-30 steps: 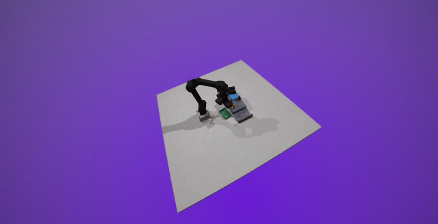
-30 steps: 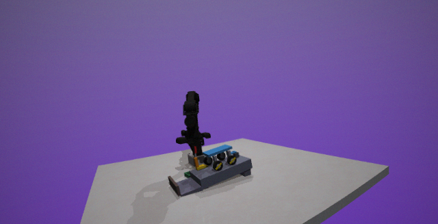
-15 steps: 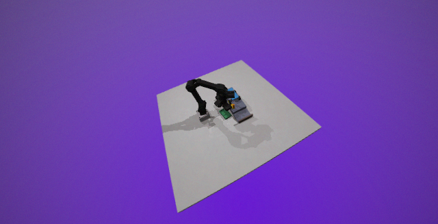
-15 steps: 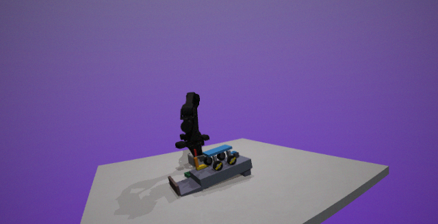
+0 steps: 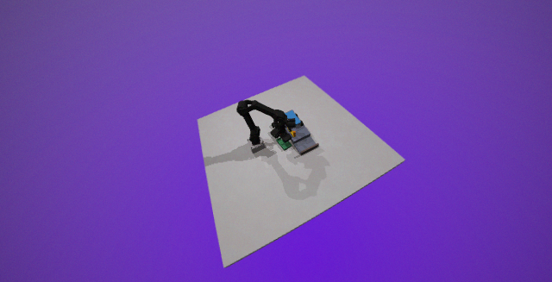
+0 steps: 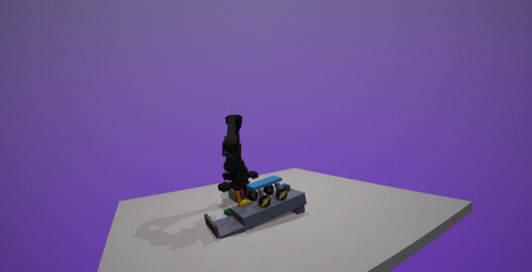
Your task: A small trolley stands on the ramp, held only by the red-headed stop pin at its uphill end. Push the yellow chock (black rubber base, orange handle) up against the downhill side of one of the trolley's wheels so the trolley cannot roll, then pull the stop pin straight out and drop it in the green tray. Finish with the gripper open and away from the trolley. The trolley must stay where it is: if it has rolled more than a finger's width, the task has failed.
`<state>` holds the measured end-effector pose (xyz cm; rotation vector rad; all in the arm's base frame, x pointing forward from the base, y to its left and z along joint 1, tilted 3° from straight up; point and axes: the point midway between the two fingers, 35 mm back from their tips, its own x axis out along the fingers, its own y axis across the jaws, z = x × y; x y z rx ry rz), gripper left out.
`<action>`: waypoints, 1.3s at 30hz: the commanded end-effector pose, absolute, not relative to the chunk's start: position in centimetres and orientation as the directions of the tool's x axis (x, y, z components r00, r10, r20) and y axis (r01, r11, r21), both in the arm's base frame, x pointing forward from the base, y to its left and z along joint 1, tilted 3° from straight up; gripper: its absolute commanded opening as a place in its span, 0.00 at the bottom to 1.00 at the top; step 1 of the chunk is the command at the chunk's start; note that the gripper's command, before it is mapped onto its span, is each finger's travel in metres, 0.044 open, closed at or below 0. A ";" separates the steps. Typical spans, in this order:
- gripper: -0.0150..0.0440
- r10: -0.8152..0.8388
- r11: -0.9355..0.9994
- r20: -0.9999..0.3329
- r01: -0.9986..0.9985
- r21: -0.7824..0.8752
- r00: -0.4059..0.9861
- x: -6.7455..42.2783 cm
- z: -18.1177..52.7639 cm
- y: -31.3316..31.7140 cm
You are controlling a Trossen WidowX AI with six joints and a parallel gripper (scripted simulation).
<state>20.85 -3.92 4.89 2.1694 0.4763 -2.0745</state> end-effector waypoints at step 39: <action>0.58 0.158 -0.946 -0.987 0.288 -0.148 0.015 20.8 3.1 -5.3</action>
